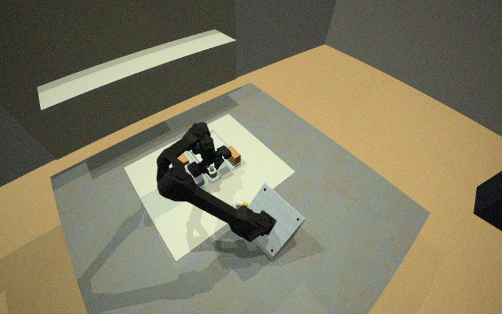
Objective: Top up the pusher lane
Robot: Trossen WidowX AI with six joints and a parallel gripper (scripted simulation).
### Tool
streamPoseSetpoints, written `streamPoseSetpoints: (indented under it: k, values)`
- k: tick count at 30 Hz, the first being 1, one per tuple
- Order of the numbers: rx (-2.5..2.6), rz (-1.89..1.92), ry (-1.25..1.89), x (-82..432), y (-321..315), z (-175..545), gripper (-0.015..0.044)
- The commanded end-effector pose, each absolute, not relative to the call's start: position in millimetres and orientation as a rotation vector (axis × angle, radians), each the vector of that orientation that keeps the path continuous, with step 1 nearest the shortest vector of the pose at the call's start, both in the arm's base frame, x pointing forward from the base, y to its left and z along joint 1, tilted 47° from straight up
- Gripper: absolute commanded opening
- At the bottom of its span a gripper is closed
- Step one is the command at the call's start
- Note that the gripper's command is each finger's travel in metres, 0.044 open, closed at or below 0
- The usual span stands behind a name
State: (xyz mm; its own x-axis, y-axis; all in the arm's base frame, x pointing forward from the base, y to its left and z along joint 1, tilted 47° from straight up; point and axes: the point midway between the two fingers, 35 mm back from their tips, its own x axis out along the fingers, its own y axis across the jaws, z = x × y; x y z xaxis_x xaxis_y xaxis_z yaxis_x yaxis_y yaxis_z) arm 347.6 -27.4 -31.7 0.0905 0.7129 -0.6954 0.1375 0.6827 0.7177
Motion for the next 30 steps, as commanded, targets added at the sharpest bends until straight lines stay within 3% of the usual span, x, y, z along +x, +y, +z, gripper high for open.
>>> streamPoseSetpoints:
  k: [1,30]
  values:
    - [0.756,0.497,1.425,351.8,-26.8,-32.0,0.0000]
    - [0.756,0.497,1.425,349.8,-20.4,-38.8,0.0000]
